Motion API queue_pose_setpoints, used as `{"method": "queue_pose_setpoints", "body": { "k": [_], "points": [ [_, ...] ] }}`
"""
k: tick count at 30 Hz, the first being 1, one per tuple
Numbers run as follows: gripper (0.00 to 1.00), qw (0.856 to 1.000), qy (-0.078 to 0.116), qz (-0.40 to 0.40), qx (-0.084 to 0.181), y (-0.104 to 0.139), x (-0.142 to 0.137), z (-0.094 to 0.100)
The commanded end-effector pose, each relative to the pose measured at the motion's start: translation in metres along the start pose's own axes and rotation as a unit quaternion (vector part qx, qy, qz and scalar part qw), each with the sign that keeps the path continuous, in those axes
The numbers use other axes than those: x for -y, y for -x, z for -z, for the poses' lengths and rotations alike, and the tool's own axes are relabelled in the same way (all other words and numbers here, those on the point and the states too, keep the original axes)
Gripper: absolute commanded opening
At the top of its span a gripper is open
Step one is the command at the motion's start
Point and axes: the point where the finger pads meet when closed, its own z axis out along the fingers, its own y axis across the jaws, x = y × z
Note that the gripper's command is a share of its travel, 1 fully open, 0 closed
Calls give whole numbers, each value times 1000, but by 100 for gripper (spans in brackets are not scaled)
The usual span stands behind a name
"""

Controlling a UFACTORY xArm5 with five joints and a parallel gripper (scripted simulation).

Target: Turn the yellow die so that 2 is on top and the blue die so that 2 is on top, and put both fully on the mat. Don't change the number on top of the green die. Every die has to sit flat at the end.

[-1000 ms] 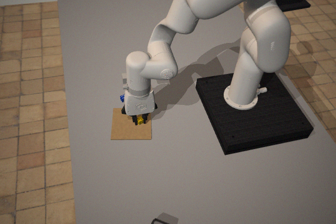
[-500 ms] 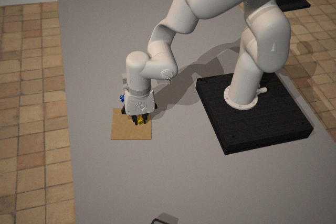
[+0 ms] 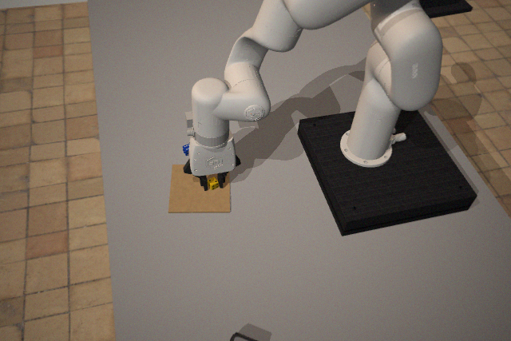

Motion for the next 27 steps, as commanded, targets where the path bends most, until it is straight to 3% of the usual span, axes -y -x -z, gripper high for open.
{"method": "queue_pose_setpoints", "body": {
  "k": [1,15,24,27],
  "points": [
    [36,1000,-2,0,0,0,1,1],
    [36,1000,-2,0,0,0,1,4],
    [36,1000,-2,0,0,0,1,29],
    [36,1000,-2,0,0,1,1,45]
  ]
}}
